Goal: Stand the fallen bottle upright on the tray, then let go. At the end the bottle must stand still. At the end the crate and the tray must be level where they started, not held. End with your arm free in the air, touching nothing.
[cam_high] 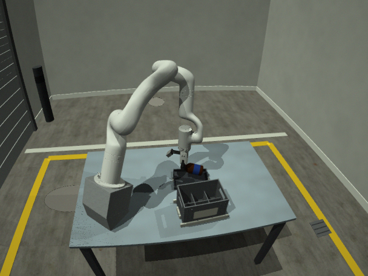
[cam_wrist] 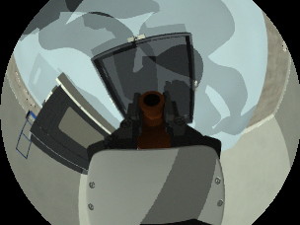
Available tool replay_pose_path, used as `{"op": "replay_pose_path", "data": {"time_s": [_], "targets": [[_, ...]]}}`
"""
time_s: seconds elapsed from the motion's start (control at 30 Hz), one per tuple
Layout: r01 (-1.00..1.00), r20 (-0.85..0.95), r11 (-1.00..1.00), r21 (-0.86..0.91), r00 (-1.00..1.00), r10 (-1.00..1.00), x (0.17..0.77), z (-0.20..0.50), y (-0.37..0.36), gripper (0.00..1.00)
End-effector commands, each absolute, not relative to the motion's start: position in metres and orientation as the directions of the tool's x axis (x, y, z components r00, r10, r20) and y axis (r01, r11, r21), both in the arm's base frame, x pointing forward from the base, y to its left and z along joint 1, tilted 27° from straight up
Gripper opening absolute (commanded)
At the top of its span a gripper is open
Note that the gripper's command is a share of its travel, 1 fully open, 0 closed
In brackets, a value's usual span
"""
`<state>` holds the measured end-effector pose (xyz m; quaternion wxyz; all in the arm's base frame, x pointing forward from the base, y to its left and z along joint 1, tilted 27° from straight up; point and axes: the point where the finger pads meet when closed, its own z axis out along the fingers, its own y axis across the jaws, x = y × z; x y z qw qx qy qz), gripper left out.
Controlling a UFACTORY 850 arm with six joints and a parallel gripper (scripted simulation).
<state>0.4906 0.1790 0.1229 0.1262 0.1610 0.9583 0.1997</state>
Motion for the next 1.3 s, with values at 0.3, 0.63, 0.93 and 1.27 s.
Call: {"op": "replay_pose_path", "data": {"time_s": [0.3, 0.63, 0.93, 1.27], "targets": [[0.258, -0.177, 0.868, 0.424, -0.916, 0.359, 0.485, 0.142, 0.172, 0.00], [0.258, -0.177, 0.868, 0.424, -0.916, 0.359, 0.481, 0.154, 0.167, 0.00], [0.258, -0.177, 0.868, 0.424, -0.916, 0.359, 0.478, 0.162, 0.164, 0.00], [0.258, -0.177, 0.868, 0.424, -0.916, 0.359, 0.475, 0.172, 0.160, 0.00]]}}
